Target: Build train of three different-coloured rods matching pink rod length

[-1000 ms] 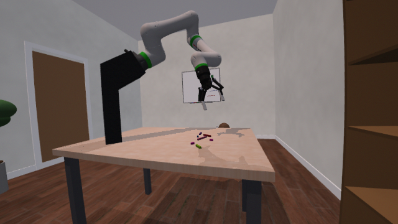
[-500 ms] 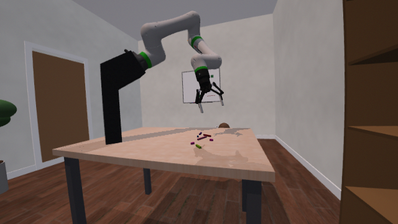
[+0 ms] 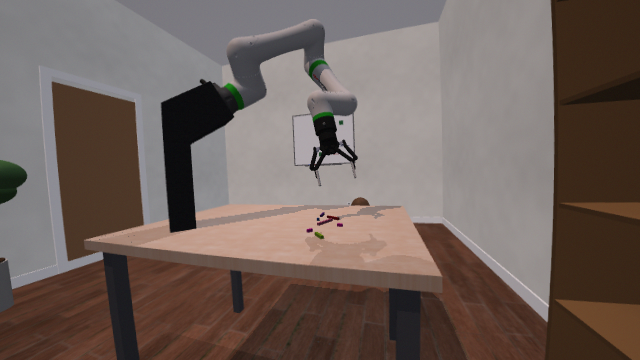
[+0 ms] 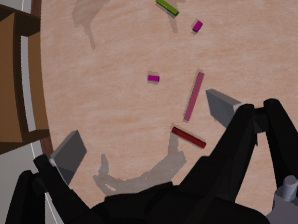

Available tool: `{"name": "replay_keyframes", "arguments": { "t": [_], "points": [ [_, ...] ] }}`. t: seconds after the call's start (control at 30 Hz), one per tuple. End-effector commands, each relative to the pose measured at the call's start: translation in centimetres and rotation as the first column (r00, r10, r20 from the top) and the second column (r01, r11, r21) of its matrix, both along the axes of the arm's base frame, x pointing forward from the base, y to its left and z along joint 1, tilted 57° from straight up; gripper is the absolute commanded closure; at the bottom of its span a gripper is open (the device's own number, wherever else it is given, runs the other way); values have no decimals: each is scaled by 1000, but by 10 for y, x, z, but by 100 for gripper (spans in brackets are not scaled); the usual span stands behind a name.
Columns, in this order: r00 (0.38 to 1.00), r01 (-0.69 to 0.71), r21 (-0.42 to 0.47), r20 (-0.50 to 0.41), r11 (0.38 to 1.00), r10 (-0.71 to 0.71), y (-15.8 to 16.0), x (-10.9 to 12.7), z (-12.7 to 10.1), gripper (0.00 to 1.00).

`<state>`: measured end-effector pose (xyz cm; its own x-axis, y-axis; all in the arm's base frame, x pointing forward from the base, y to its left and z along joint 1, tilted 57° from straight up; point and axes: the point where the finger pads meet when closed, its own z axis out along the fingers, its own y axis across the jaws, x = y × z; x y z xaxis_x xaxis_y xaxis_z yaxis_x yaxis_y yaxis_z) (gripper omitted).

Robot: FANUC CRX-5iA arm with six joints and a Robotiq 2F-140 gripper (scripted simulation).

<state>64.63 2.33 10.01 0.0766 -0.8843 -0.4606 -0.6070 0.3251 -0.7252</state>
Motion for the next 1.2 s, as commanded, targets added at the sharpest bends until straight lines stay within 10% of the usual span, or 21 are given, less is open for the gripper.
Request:
{"name": "replay_keyframes", "arguments": {
  "t": [0.0,0.6,1.17],
  "points": [
    [992,-106,-110,56,988,113,14,1,-8,0],
    [938,-283,-335,100,899,333,41,0,-23,0],
    [771,-443,-626,99,641,629,80,-4,-45,0]
  ]
}}
